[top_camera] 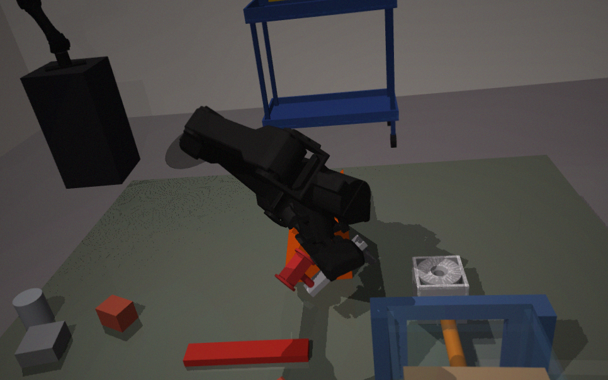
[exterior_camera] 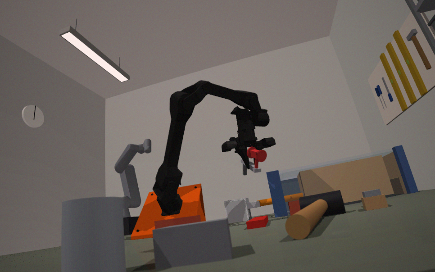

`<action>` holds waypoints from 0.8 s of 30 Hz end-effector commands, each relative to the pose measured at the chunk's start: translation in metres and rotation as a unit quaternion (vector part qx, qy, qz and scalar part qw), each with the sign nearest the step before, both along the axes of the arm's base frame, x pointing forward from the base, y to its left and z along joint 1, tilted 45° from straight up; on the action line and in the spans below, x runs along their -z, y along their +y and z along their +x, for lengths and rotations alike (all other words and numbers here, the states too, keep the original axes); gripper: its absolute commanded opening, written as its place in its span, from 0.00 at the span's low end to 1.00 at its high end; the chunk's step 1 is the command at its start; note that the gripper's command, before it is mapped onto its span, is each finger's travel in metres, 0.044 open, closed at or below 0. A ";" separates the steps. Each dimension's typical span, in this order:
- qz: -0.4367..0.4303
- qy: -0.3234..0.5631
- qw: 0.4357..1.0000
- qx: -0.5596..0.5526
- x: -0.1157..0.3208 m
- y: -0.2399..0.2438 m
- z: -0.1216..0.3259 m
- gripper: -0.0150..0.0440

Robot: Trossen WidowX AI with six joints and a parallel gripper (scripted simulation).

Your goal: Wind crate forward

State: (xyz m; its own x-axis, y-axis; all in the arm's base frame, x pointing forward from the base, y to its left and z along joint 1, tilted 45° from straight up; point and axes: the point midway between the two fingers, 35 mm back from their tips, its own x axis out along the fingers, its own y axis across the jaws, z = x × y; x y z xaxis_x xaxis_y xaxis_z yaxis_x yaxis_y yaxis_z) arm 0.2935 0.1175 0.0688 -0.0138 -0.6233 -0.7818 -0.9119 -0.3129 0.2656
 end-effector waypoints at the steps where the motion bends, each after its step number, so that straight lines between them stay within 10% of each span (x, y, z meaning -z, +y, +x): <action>1: 0.000 0.008 1.000 -0.013 0.018 0.025 -0.005 0.25; 24: -0.084 0.040 0.991 -0.093 0.107 0.109 -0.060 0.25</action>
State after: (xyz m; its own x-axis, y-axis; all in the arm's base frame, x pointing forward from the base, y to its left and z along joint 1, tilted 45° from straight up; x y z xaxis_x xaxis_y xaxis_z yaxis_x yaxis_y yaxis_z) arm 0.2396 0.2148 -0.0319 0.0186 -0.7210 -0.6927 -0.8241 -0.4034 0.3978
